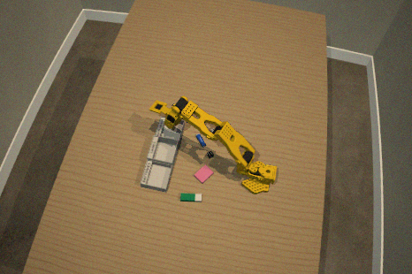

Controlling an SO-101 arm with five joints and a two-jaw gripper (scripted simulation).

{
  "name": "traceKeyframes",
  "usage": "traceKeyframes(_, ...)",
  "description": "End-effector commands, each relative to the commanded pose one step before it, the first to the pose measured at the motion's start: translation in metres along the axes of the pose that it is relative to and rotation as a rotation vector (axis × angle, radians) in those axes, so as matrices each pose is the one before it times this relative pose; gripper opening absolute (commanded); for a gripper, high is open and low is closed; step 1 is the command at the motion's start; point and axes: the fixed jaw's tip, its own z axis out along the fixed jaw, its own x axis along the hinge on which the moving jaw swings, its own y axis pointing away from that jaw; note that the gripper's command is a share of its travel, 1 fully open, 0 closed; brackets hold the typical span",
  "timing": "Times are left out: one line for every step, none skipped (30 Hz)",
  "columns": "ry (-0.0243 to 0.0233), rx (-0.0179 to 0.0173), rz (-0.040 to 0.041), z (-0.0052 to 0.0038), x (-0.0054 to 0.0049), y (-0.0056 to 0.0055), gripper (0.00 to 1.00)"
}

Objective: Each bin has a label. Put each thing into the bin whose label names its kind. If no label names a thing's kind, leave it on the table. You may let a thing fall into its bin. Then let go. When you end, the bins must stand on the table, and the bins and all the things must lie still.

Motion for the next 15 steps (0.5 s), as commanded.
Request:
traceKeyframes(-0.06688, 0.00223, 0.01839, -0.009694, -0.01045, -0.00353, 0.0)
traceKeyframes(0.00176, -0.00002, 0.0, 0.000648, 0.00023, 0.0, 0.0)
traceKeyframes(0.00154, 0.00001, 0.0, 0.000572, 0.00021, 0.0, 0.0)
traceKeyframes(0.00132, 0.00001, 0.0, 0.00049, 0.00018, 0.0, 0.0)
traceKeyframes(0.00107, 0.00001, 0.0, 0.000401, 0.00015, 0.0, 0.0)
traceKeyframes(0.00082, 0.00001, 0.0, 0.000313, 0.00012, 0.0, 0.0)
traceKeyframes(0.00063, 0.00001, 0.0, 0.000224, 0.00008, 0.0, 0.0)
traceKeyframes(0.00038, 0.0, 0.0, 0.000148, 0.00005, 0.0, 0.0)
traceKeyframes(0.00022, 0.0, 0.0, 0.000082, 0.00003, 0.0, 0.0)
traceKeyframes(0.00009, 0.0, 0.0, 0.000029, 0.00001, 0.0, 0.0)
traceKeyframes(0.00003, 0.0, 0.0, 0.000006, 0.0, 0.0, 0.0)
traceKeyframes(0.0, 0.0, 0.0, 0.0, 0.0, 0.0, 0.0)
traceKeyframes(0.0, 0.0, 0.0, 0.0, 0.0, 0.0, 0.0)
traceKeyframes(0.00005, 0.0, 0.0, 0.000007, 0.00001, 0.0, 0.0)
traceKeyframes(0.0005, 0.0, 0.0, 0.000031, 0.00007, 0.0, 0.0)
